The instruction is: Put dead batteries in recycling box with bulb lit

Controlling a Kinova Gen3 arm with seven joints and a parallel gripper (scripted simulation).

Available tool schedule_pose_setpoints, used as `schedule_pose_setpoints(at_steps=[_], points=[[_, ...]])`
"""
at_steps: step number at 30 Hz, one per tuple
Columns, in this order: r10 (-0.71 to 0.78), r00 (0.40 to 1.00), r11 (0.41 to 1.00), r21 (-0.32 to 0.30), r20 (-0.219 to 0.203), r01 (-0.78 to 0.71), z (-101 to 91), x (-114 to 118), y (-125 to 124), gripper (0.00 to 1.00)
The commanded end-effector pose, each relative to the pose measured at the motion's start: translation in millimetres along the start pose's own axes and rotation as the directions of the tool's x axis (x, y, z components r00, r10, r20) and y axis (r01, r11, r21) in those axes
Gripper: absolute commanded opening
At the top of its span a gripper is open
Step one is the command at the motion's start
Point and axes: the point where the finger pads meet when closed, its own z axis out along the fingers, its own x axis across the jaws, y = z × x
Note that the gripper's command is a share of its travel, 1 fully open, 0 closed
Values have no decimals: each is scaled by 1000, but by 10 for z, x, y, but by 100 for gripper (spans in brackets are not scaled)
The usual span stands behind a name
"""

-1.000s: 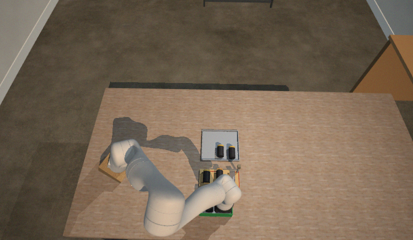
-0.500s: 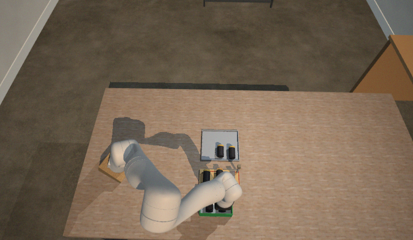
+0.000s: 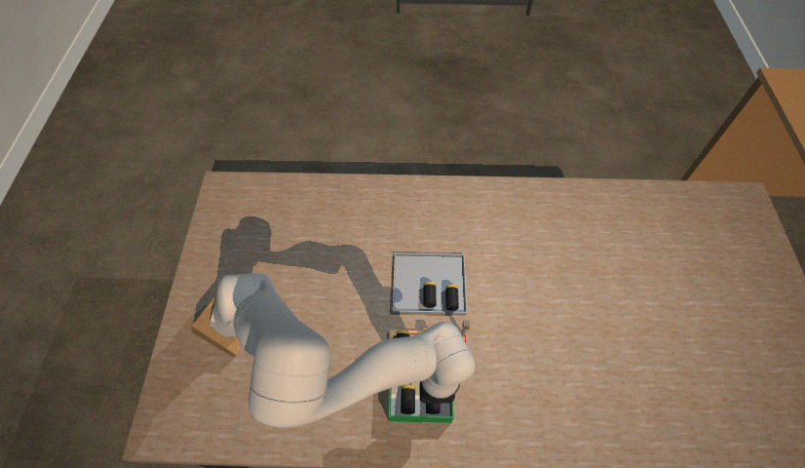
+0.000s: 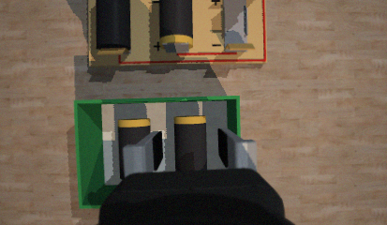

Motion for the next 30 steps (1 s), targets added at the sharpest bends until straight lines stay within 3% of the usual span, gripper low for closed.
schedule_pose_setpoints(at_steps=[1, 18, 30], points=[[15, 1000, 1000, -21, -5, -15, -89, -2, 114, 90], [15, 1000, 1000, -21, -5, -15, -161, -2, 113, 90], [15, 1000, 1000, -21, -5, -15, -434, -4, 107, 90]])
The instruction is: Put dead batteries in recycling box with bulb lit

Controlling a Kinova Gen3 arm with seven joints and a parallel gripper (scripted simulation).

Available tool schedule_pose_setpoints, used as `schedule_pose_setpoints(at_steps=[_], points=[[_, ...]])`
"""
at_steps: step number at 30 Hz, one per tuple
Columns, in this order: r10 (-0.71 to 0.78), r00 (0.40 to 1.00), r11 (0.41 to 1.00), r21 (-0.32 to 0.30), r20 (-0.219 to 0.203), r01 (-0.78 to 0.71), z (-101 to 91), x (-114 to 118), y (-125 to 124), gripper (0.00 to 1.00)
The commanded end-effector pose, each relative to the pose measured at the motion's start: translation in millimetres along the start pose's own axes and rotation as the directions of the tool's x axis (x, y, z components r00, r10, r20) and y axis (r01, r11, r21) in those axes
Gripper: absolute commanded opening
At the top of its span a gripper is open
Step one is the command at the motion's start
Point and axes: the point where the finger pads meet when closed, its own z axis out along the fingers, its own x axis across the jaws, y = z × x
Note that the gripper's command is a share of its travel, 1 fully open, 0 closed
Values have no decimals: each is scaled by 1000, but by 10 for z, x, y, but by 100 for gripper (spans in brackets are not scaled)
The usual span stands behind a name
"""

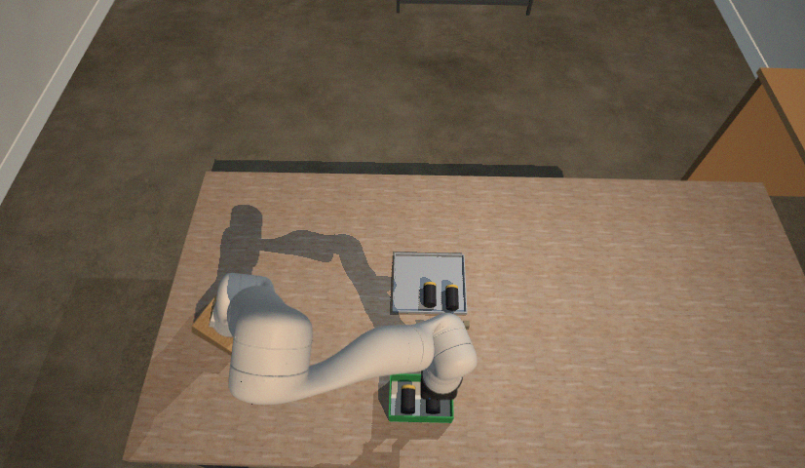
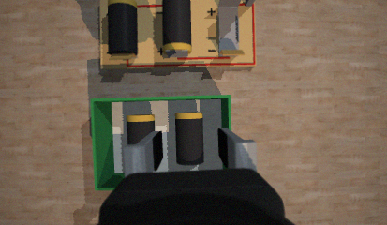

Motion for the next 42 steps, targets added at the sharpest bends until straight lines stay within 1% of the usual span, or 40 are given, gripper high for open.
schedule_pose_setpoints(at_steps=[1, 5, 9, 22, 33, 42], points=[[15, 1000, 1000, -14, -2, -15, -77, -12, 91, 90], [15, 1000, 1000, -14, -2, -15, -172, -13, 90, 90], [15, 1000, 1000, -14, -2, -15, -209, -13, 89, 90], [15, 1000, 1000, -14, -2, -15, -211, -13, 84, 90], [15, 1000, 1000, -14, -2, -15, -210, -13, 30, 90], [15, 1000, 1000, -14, -2, -15, -208, -14, -105, 90]])
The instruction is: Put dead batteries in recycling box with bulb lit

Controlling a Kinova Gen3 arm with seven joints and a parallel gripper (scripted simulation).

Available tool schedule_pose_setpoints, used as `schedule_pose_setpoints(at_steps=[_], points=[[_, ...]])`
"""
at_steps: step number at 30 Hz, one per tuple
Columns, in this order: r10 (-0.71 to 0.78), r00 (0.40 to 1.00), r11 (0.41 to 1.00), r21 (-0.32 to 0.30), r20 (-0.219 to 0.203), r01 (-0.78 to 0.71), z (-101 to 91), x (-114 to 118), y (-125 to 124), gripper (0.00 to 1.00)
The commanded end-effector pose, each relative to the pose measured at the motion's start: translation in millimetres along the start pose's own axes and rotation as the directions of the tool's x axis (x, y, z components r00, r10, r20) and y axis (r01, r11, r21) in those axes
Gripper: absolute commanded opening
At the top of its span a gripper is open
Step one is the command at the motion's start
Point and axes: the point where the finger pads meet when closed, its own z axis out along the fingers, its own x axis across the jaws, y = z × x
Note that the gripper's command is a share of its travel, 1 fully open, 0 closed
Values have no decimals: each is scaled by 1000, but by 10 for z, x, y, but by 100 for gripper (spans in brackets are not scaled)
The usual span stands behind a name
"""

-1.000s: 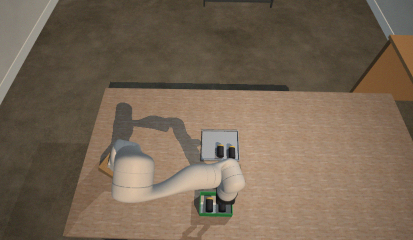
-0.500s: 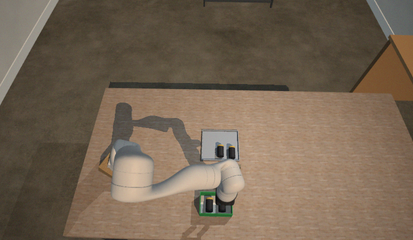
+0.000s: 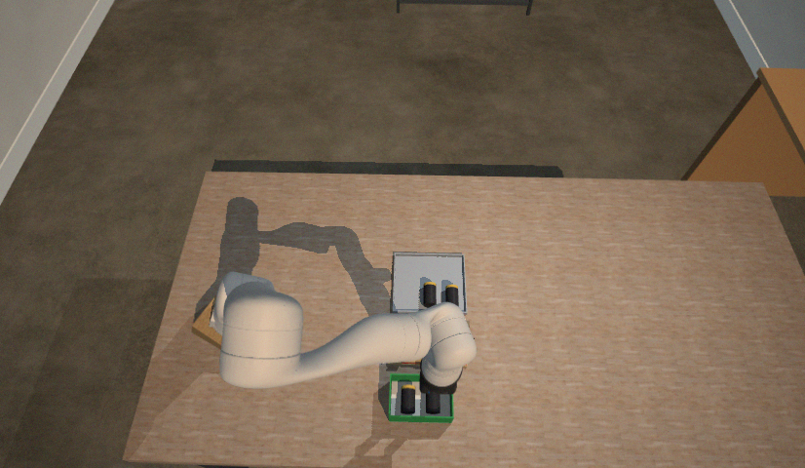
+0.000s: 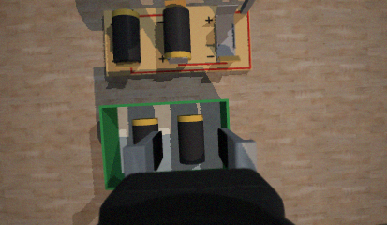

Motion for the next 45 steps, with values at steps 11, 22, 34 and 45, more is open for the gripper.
schedule_pose_setpoints(at_steps=[11, 22, 34, 45], points=[[-8, 1000, 1000, -3, 0, 8, -5, -4, -252, 90], [-8, 1000, 1000, -3, 0, 8, -4, -14, -568, 90], [-8, 1000, 1000, -3, 0, 8, -3, -23, -872, 90], [-8, 1000, 1000, -3, 0, 8, -3, -32, -1147, 90]])
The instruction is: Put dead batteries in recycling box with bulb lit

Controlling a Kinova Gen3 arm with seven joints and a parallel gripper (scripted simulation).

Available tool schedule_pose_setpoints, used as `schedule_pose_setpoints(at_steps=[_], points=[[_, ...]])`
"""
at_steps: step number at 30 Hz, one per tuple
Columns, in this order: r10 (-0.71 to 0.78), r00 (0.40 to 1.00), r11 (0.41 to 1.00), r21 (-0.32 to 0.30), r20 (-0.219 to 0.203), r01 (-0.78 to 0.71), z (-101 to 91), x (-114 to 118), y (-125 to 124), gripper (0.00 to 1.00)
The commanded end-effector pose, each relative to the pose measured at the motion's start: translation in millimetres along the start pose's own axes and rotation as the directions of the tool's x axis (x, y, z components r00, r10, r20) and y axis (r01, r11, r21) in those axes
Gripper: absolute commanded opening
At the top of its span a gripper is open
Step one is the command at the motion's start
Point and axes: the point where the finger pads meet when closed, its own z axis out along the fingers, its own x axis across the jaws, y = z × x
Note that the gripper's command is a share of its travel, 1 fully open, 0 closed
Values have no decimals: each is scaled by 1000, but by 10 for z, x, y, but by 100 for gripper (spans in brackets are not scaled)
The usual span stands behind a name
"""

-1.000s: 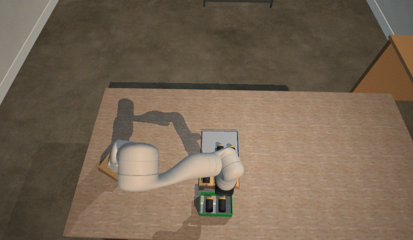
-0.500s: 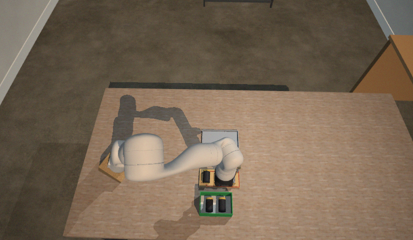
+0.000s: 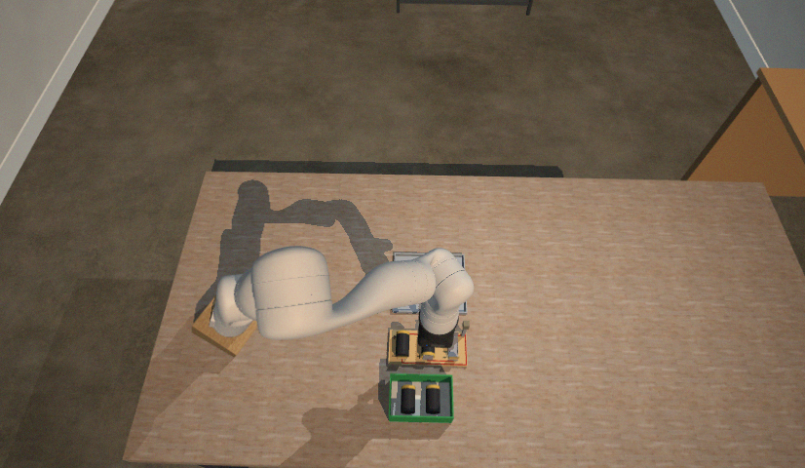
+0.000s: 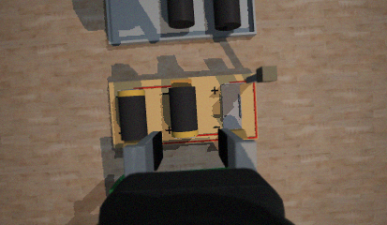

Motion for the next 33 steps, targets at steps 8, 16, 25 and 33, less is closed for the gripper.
schedule_pose_setpoints(at_steps=[8, 16, 25, 33], points=[[-28, 1000, 1000, 9, -3, 28, -24, -5, -407, 90], [-28, 1000, 1000, 9, -3, 28, -26, -15, -597, 90], [-28, 1000, 1000, 9, -3, 28, -28, -30, -885, 90], [-28, 1000, 1000, 9, -3, 28, -30, -39, -1072, 90]])
